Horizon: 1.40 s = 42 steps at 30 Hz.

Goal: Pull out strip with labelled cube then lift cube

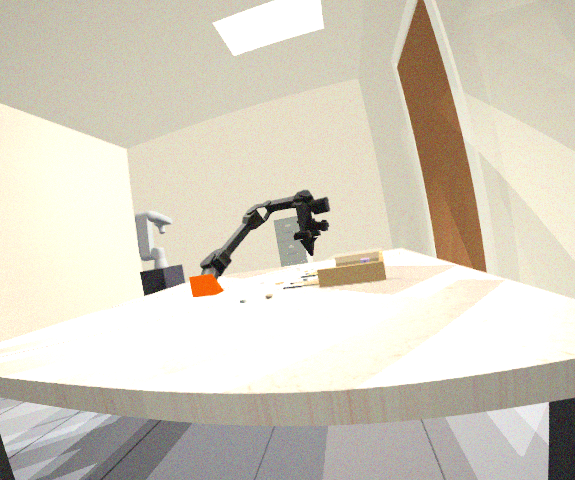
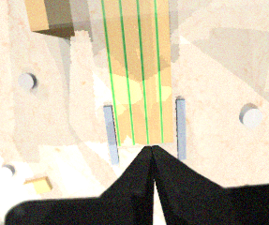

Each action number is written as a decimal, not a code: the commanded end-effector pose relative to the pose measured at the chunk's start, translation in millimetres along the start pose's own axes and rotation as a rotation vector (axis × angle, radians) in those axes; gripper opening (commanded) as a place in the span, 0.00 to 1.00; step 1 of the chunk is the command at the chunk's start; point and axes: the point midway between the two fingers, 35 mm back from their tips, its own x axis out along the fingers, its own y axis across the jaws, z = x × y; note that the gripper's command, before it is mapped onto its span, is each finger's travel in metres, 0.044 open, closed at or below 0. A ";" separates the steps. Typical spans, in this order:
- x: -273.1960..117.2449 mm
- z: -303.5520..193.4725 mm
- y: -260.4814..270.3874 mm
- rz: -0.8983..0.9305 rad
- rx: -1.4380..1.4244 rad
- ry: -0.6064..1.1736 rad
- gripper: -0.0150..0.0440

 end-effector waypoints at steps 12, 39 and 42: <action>22.6 0.6 0.8 -0.008 -0.001 0.012 0.25; 66.6 -2.0 3.0 -0.005 -0.002 0.012 0.25; 70.3 -2.7 3.2 -0.004 -0.002 0.012 0.25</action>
